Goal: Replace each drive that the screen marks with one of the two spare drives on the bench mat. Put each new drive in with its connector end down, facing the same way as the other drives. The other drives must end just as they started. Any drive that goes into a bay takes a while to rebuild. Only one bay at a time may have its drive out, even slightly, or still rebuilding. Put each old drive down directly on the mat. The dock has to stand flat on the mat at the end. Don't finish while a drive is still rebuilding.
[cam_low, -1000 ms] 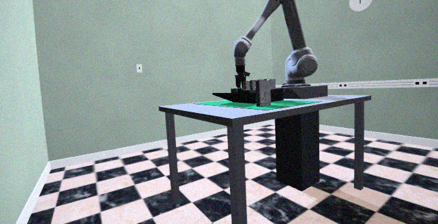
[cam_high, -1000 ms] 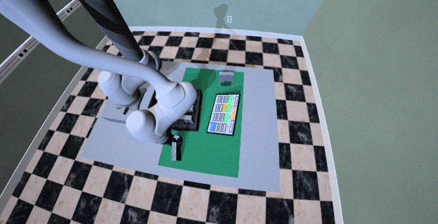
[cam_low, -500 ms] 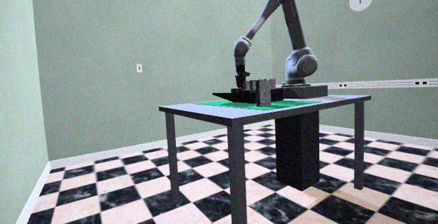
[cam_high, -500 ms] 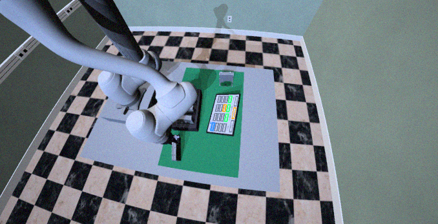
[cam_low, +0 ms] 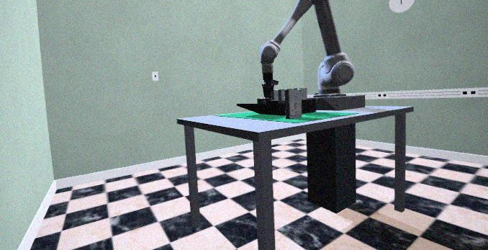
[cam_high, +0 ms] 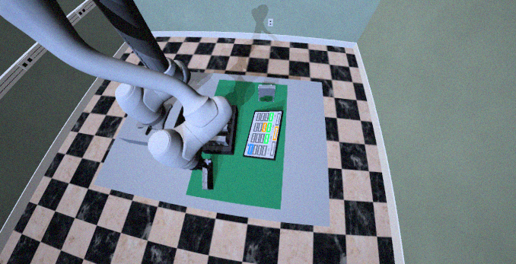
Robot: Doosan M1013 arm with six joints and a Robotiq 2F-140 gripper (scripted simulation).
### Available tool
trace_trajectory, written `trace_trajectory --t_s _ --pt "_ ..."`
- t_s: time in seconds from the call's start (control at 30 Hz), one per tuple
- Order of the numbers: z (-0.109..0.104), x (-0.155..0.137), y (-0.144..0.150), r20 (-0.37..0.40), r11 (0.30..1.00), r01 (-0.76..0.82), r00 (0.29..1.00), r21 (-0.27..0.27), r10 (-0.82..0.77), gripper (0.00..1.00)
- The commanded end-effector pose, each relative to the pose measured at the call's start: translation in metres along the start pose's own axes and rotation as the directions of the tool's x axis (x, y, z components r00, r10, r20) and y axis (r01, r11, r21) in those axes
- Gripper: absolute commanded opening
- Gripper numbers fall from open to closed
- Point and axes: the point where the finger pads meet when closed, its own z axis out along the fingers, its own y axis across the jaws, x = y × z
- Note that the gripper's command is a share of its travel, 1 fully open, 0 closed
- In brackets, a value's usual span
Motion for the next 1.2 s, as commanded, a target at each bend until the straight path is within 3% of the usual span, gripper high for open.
trace_trajectory --t_s 0.0,0.47,0.5,1.17 --pt "-0.0006 -0.0003 0.0003 0.001 1.000 0.000 1.000 -0.001 0.000 0.25" --pt "-0.0017 -0.0003 0.0003 0.001 1.000 0.000 1.000 -0.001 0.000 0.24" --pt "-0.0017 -0.0003 0.0003 0.001 1.000 0.000 1.000 -0.001 0.000 0.10" --pt "-0.0019 -0.0003 0.0003 0.001 1.000 0.000 1.000 -0.001 0.000 0.10"
